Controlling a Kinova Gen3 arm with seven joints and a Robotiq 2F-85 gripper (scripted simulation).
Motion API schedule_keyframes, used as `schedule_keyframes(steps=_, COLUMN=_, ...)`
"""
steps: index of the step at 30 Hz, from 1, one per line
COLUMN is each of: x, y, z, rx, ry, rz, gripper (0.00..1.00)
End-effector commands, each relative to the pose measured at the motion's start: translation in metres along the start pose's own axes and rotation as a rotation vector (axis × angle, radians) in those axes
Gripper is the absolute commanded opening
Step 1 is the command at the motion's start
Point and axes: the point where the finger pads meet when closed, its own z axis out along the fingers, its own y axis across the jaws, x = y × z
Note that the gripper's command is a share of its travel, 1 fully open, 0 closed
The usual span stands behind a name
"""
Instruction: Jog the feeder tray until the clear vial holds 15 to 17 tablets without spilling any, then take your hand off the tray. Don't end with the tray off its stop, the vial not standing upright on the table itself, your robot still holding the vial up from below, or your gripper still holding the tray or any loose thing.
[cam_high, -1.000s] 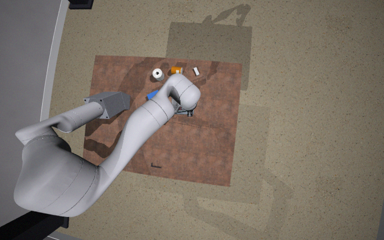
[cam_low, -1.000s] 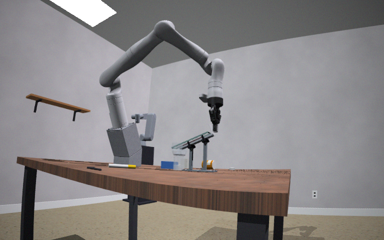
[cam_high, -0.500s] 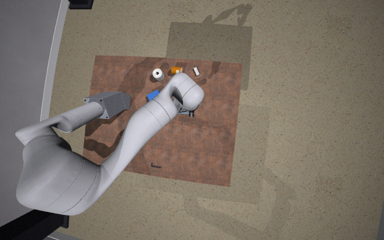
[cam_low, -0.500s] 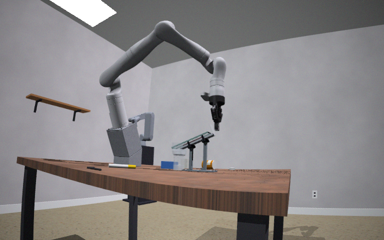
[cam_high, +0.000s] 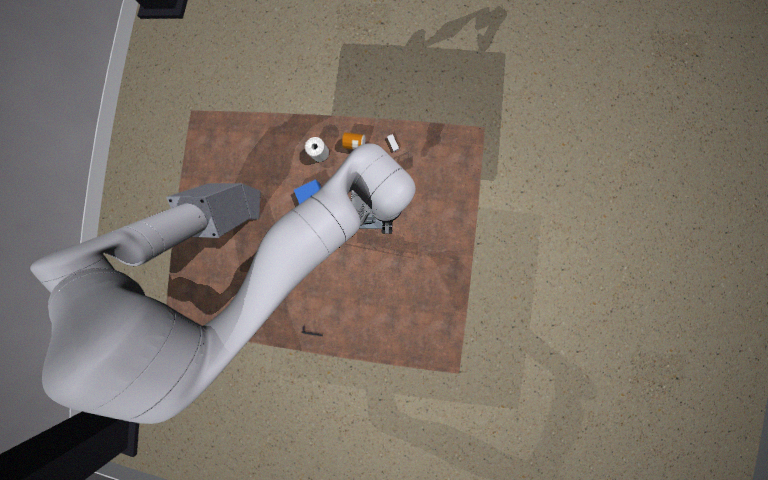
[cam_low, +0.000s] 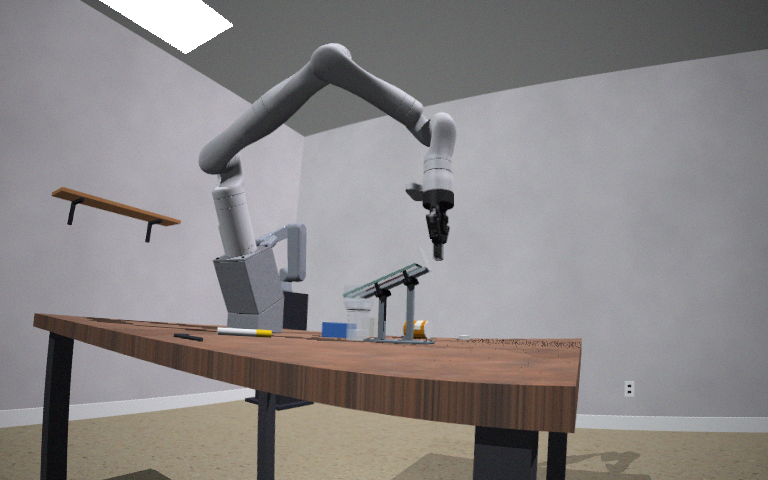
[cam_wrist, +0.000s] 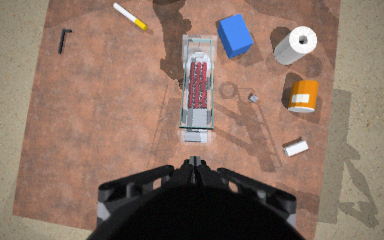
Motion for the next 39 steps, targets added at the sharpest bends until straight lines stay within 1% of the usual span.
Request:
schedule_keyframes(steps=1, x=0.001, y=0.0, z=-0.001, rx=-0.001, ry=-0.002, rz=0.0, gripper=0.0)
schedule_keyframes(steps=8, x=0.021, y=0.0, z=0.007, rx=-0.001, ry=-0.002, rz=0.0, gripper=0.0)
schedule_keyframes(steps=16, x=0.025, y=0.0, z=0.009, rx=-0.001, ry=-0.002, rz=0.0, gripper=0.0)
schedule_keyframes(steps=19, x=0.021, y=0.0, z=0.008, rx=-0.001, ry=-0.002, rz=0.0, gripper=0.0)
schedule_keyframes(steps=27, x=0.001, y=0.0, z=-0.001, rx=-0.001, ry=-0.002, rz=0.0, gripper=0.0)
schedule_keyframes(steps=39, x=-0.001, y=0.0, z=-0.001, rx=-0.001, ry=-0.002, rz=0.0, gripper=0.0)
